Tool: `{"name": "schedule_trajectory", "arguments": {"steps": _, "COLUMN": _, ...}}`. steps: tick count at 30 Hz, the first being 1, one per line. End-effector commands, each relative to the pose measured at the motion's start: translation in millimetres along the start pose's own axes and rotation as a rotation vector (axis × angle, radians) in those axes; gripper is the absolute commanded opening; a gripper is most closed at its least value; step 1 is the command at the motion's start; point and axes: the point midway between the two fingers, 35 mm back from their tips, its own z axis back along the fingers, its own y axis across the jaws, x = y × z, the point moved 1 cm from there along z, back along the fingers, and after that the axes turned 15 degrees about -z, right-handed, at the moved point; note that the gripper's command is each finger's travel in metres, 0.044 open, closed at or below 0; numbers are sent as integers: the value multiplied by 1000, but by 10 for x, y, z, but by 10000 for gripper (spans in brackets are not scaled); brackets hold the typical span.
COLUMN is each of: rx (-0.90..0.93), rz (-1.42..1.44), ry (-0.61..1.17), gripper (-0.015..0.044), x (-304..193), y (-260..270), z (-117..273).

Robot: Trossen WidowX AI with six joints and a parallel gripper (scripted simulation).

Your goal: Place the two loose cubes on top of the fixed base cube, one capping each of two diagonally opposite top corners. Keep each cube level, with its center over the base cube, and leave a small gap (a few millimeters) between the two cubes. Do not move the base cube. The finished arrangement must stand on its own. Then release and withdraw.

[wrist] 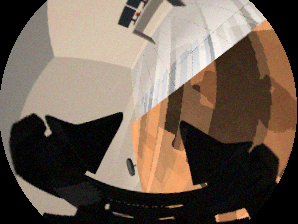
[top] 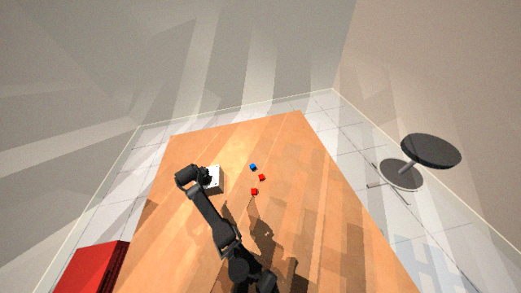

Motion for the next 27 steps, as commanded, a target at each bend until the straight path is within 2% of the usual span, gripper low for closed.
{"name": "schedule_trajectory", "arguments": {"steps": 1, "rx": -2, "rz": 1, "ry": 2, "gripper": 374, "x": -14, "y": -4, "z": 1}}
{"name": "schedule_trajectory", "arguments": {"steps": 5, "rx": -56, "rz": 34, "ry": 47, "gripper": 269, "x": -335, "y": -104, "z": 40}}
{"name": "schedule_trajectory", "arguments": {"steps": 8, "rx": -130, "rz": 82, "ry": 107, "gripper": 265, "x": -761, "y": -259, "z": 129}}
{"name": "schedule_trajectory", "arguments": {"steps": 15, "rx": -251, "rz": 143, "ry": 190, "gripper": 265, "x": -1379, "y": -509, "z": 326}}
{"name": "schedule_trajectory", "arguments": {"steps": 27, "rx": -571, "rz": 326, "ry": 340, "gripper": 265, "x": -2621, "y": -1231, "z": 1179}}
